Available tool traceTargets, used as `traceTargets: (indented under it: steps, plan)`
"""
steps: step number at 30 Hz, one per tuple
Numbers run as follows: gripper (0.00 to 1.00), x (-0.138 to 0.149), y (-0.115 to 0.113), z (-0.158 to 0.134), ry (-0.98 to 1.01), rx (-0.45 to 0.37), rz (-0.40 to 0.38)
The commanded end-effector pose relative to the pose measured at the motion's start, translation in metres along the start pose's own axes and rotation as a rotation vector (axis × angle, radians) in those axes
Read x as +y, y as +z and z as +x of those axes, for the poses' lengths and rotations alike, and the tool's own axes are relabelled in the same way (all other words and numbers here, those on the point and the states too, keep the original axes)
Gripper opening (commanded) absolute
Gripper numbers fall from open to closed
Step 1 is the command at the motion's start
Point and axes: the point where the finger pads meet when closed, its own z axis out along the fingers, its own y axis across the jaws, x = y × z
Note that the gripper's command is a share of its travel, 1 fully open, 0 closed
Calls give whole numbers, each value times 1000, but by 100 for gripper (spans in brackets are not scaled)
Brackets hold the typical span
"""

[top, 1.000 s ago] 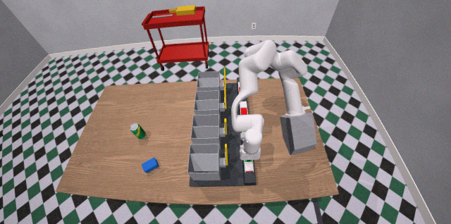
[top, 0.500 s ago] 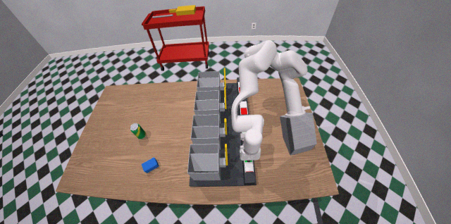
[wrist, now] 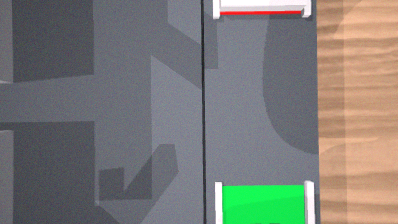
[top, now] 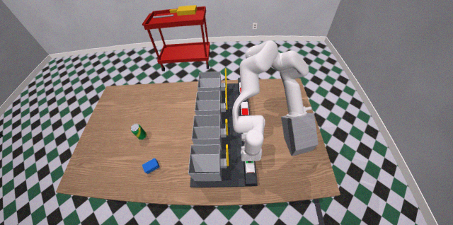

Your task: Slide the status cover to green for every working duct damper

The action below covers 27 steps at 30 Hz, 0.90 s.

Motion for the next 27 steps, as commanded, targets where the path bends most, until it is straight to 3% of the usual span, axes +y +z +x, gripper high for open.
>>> traceTargets:
  steps: [1, 27]
  plan:
    - [0, -1, -2, -1, 1, -3, 2]
    - [0, -1, -2, 2, 1, -3, 2]
